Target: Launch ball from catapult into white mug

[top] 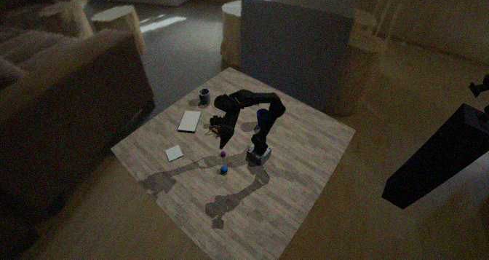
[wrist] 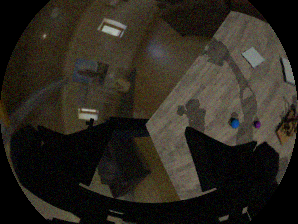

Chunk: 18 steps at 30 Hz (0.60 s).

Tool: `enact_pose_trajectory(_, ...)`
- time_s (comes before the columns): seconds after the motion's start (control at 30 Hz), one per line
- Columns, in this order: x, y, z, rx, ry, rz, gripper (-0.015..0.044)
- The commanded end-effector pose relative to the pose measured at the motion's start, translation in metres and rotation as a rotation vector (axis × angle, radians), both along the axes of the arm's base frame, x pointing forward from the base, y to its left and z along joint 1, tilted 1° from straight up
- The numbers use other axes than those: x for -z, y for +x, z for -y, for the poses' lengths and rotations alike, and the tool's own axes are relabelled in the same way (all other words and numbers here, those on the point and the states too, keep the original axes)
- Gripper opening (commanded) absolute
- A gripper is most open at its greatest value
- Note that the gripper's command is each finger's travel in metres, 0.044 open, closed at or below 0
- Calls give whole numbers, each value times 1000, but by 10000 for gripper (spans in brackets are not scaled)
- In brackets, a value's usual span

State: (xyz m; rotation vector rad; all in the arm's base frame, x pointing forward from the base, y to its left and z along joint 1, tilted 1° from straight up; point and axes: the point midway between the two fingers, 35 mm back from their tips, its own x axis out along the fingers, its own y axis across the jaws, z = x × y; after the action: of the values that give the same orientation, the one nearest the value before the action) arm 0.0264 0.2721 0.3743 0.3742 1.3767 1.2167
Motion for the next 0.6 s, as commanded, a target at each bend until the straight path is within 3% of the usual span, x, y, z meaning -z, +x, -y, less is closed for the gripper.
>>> enact_pose_trajectory(0.0, 26, 42, -6, 101, -74, 58, 440)
enact_pose_trajectory(0.3, 84, 136, 12, 298, -261, 164, 440)
enact_pose_trajectory(0.57, 139, 212, 63, 445, -478, 202, 440)
